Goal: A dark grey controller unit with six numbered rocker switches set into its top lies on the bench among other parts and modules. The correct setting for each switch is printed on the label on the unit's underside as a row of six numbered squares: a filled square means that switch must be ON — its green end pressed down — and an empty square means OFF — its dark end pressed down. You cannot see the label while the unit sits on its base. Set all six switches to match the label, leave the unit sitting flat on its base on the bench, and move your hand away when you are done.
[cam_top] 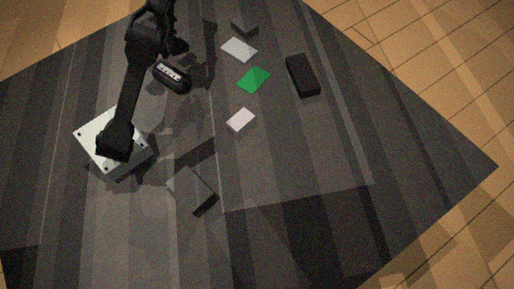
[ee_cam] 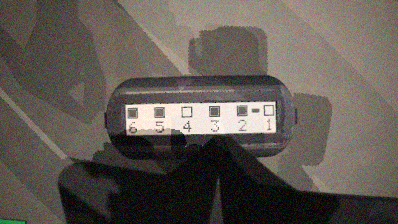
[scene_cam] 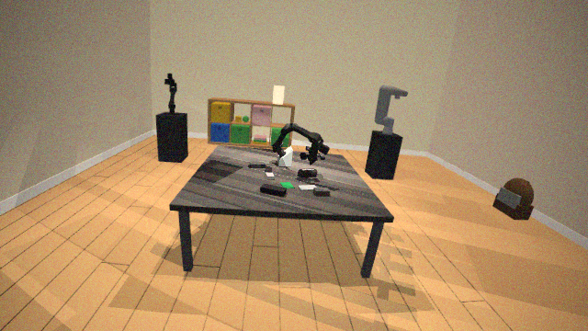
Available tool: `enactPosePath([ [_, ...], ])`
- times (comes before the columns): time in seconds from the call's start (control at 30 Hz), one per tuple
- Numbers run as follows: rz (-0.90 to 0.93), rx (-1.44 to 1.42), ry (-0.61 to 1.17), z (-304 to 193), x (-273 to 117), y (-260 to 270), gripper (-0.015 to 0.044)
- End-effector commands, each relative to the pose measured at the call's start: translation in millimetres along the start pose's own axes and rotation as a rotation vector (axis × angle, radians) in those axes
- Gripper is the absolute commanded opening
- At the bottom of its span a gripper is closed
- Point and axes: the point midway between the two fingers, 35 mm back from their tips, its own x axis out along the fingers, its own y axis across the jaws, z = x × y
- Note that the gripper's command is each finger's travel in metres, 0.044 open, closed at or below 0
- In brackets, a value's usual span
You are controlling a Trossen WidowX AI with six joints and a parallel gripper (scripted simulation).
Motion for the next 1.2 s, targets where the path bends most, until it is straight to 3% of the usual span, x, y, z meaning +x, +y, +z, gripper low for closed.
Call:
enactPosePath([
  [0.0, -0.002, -0.017, -0.009, 1, -1, -1, 0.0],
  [0.37, -0.002, -0.017, -0.009, 1, -1, -1, 0.0],
  [0.5, 0.0, 0.101, 0.022, 3, 1, -5, 0.0105],
  [0.93, -0.151, 1.133, 0.265, 20, 15, -37, 0.044],
  [1.03, -0.225, 1.351, 0.298, 25, 18, -43, 0.044],
  [1.17, -0.245, 1.402, 0.304, 26, 19, -45, 0.044],
])
